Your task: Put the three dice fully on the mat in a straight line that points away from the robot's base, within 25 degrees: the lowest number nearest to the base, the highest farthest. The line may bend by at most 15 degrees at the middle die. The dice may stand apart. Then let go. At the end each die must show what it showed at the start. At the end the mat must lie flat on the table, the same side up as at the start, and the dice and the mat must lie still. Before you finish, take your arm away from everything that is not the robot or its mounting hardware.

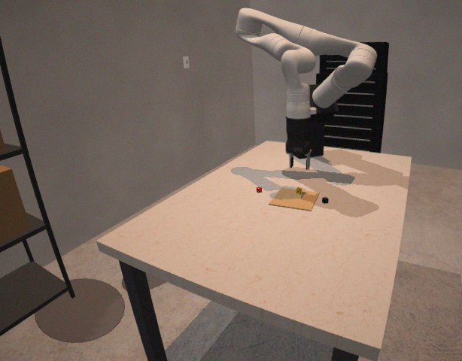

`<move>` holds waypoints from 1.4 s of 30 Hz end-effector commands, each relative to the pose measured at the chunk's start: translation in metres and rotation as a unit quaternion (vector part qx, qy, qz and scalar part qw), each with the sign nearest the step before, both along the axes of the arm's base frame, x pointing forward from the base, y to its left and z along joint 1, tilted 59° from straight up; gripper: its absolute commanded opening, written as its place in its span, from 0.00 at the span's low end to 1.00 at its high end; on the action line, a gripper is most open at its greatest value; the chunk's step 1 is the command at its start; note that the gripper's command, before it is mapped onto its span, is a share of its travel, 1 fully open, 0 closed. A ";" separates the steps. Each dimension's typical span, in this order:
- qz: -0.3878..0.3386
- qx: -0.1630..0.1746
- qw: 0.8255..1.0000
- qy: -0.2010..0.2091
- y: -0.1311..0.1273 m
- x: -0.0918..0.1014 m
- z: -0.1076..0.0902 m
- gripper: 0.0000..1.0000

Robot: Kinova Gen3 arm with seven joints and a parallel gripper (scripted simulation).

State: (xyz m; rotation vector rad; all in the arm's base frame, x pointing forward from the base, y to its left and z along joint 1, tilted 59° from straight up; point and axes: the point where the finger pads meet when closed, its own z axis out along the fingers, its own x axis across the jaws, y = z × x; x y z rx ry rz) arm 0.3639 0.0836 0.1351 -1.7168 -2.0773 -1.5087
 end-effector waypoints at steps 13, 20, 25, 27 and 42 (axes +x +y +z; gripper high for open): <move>-0.010 0.008 1.000 0.013 0.002 0.000 0.003 1.00; -0.033 0.028 0.998 0.043 0.009 0.001 0.008 1.00; -0.057 0.050 0.994 0.075 0.016 0.001 0.015 1.00; -0.069 0.060 0.992 0.089 0.020 0.002 0.018 1.00; -0.149 0.138 0.960 0.194 0.048 0.003 0.043 1.00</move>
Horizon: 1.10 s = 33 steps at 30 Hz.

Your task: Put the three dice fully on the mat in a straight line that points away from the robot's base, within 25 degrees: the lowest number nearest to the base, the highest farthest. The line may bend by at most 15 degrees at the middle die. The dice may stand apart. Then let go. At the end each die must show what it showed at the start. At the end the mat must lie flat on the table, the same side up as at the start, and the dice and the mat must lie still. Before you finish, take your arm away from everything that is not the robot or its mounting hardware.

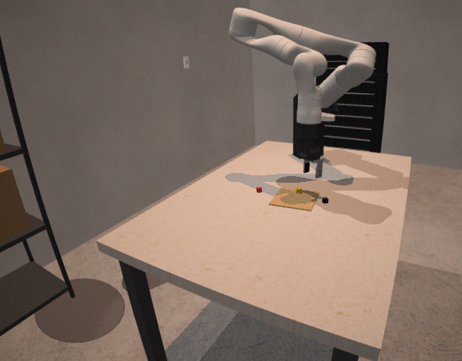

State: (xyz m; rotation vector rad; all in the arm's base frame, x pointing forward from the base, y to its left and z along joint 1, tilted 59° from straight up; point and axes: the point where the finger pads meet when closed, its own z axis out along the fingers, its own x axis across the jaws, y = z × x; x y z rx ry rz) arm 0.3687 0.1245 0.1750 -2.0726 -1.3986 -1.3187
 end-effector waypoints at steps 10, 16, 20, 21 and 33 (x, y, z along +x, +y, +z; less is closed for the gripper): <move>-0.043 0.046 0.996 0.061 0.023 -0.001 0.018 1.00; -0.067 0.071 0.991 0.092 0.032 -0.001 0.026 1.00; -0.075 0.080 0.989 0.103 0.035 -0.001 0.029 1.00; -0.075 0.080 0.989 0.103 0.035 -0.001 0.029 1.00; -0.086 0.092 0.985 0.118 0.040 -0.001 0.034 1.00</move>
